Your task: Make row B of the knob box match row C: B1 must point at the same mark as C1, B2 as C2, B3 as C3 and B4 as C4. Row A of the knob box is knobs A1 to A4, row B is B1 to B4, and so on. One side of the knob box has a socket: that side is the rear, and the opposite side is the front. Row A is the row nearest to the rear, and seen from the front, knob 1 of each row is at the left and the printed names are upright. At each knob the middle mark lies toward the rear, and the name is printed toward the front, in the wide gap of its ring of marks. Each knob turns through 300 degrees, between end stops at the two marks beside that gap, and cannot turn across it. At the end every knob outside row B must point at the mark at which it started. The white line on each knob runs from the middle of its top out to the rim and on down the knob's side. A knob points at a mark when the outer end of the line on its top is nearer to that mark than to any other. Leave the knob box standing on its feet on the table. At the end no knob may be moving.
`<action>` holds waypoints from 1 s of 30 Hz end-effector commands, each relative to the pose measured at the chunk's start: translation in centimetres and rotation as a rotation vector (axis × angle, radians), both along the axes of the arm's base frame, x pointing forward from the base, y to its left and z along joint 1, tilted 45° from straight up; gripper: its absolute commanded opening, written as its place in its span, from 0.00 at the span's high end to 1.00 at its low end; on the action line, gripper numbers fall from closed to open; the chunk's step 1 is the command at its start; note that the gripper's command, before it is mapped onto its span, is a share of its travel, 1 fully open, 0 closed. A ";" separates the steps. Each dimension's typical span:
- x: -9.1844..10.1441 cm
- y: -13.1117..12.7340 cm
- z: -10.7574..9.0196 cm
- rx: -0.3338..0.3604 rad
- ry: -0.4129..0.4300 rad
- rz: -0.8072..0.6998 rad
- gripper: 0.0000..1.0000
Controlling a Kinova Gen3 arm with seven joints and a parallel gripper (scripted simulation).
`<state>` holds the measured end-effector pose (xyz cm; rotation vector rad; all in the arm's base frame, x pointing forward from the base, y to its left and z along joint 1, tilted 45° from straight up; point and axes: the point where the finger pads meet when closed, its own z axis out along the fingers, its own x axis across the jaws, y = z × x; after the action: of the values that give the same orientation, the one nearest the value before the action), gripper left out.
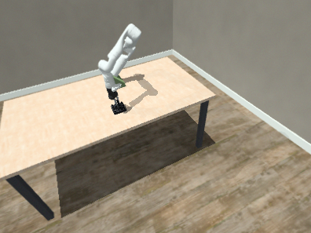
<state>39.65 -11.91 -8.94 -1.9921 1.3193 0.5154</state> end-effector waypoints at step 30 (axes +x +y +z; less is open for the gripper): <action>0.0 -2.2 0.7 -0.084 -0.501 0.407 0.54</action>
<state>39.65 -13.76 -8.29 -2.2727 0.6484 0.1319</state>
